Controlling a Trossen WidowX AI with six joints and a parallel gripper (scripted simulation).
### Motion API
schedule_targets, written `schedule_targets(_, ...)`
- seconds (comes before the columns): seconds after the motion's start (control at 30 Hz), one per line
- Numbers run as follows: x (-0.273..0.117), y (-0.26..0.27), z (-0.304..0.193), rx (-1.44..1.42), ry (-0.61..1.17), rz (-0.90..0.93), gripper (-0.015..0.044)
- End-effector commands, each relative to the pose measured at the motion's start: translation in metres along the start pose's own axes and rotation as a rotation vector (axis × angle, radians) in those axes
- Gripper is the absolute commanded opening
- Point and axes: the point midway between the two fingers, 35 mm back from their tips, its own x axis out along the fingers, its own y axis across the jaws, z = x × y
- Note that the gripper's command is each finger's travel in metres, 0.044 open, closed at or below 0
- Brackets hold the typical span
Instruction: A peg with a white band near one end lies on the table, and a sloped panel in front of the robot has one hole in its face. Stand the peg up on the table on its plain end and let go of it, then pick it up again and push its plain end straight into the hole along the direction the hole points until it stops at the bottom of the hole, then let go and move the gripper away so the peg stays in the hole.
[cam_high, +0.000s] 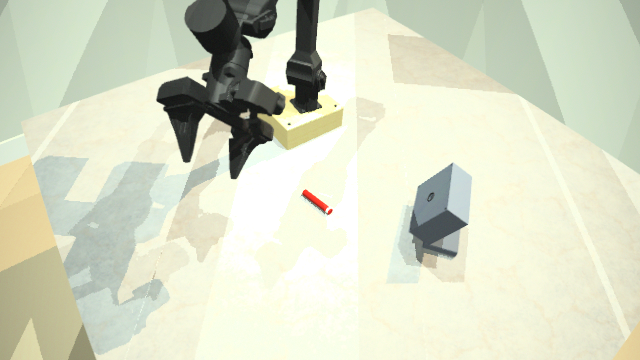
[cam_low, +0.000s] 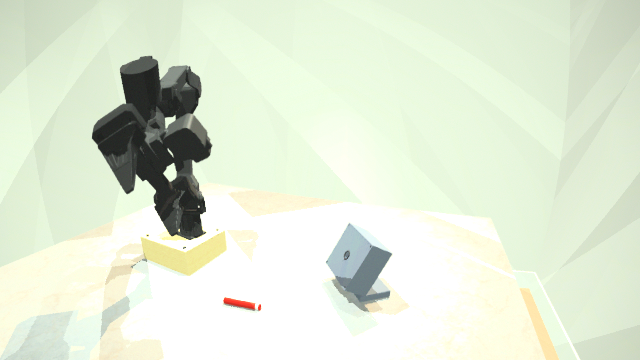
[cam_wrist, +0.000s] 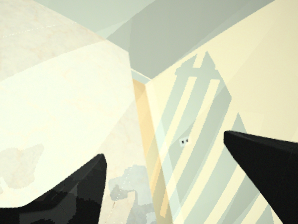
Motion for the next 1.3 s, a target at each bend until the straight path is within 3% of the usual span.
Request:
schedule_targets(0.0, 0.012, 0.034, 0.004, 0.053, 0.031, 0.112, 0.0440)
schedule_targets(0.5, 0.020, 0.154, 0.024, 0.194, 0.199, 0.483, 0.0440)
schedule_targets(0.97, -0.017, 0.265, 0.030, 0.160, 0.498, 0.823, 0.0440)
schedule_targets(1.27, -0.031, 0.286, 0.028, 0.130, 0.584, 0.886, 0.0440)
